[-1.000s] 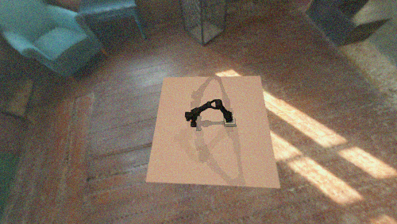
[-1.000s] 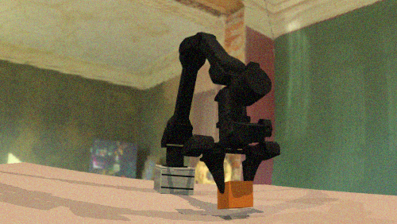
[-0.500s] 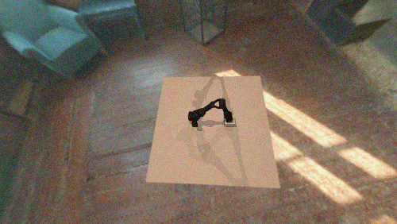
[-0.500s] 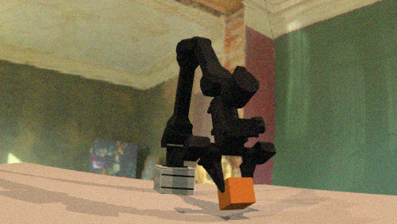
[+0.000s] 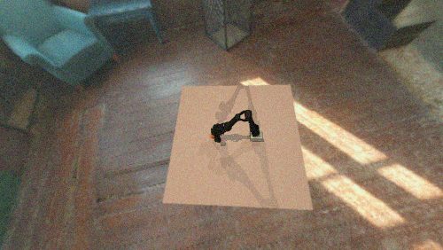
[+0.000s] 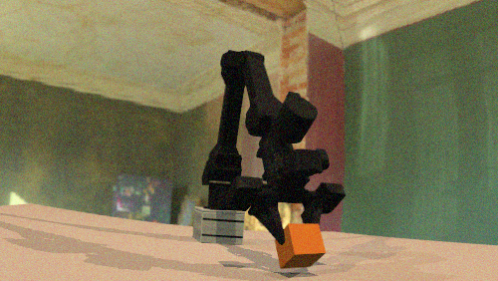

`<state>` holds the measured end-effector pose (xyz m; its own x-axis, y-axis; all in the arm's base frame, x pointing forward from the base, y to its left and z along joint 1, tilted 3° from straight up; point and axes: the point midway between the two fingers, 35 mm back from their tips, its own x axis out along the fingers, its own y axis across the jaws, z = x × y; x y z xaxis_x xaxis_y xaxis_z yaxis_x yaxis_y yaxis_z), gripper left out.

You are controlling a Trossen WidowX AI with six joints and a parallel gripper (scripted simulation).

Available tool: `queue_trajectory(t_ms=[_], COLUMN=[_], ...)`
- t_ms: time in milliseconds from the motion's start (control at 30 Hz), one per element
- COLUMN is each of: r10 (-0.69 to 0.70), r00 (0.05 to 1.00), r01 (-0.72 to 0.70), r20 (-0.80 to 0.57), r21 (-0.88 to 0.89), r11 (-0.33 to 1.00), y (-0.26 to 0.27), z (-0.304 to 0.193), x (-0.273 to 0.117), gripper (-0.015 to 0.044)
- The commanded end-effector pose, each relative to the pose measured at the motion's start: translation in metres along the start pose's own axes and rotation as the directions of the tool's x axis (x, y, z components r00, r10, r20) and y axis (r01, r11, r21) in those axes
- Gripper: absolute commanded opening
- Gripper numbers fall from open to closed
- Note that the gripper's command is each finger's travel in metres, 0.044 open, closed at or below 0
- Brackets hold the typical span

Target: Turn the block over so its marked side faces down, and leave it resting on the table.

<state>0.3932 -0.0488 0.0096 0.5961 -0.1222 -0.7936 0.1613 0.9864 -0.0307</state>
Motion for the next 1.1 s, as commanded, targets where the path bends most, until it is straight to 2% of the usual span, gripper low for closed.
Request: queue_trajectory(t_ms=[0,467,867,1067], r10=[-0.004,-0.002,-0.002,-0.002], r00=[0.999,0.968,0.910,0.895], r01=[0.004,0.004,0.006,0.006], r20=[0.046,0.250,0.415,0.446], r21=[-0.007,-0.008,-0.007,-0.007], r11=[1.000,1.000,1.000,1.000], y=[0.000,0.000,-0.001,-0.002], z=[-0.005,-0.014,-0.022,-0.021], x=[0.008,0.022,0.013,0.009], gripper=[0.0000,0.0000,0.0000,0.0000])
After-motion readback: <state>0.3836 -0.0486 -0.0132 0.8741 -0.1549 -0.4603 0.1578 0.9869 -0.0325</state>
